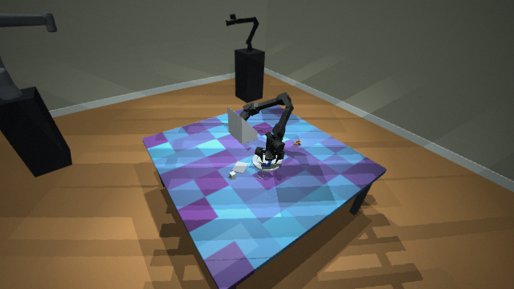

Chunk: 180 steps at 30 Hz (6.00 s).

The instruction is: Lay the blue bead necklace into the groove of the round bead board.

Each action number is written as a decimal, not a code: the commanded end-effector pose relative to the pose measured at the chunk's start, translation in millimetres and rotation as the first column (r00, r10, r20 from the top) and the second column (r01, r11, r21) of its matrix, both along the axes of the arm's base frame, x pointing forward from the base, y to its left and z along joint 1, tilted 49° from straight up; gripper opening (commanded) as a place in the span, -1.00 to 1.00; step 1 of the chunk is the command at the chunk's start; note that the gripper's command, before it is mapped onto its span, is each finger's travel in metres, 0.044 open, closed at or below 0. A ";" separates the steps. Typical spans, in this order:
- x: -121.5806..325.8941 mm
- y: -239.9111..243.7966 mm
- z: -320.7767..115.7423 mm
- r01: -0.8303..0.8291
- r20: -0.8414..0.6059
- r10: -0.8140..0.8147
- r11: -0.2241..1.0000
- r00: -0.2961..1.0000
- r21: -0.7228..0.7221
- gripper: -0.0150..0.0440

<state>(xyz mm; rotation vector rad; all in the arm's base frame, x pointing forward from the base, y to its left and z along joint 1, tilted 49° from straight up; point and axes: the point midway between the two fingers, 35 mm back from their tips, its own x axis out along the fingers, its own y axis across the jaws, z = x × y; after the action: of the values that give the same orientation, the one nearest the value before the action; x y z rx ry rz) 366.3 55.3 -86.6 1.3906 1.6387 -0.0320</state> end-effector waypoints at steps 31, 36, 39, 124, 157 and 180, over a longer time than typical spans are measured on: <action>-28.4 26.6 40.4 -0.001 0.003 0.001 1.000 1.000 0.001 0.56; -28.3 33.1 35.3 -0.002 0.001 0.002 1.000 1.000 0.002 0.56; -28.3 37.0 32.4 -0.002 0.000 0.002 1.000 1.000 0.004 0.56; -21.6 42.2 41.8 -0.002 -0.002 0.002 1.000 1.000 0.006 -0.49; -21.6 41.6 41.1 -0.002 -0.002 0.002 1.000 1.000 0.006 1.00; -31.2 23.3 66.7 -0.300 0.344 0.316 0.949 0.884 -0.100 0.36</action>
<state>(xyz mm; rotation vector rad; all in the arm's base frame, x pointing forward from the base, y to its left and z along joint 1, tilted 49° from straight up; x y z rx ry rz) 339.1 83.4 -28.9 1.1402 1.5641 0.2268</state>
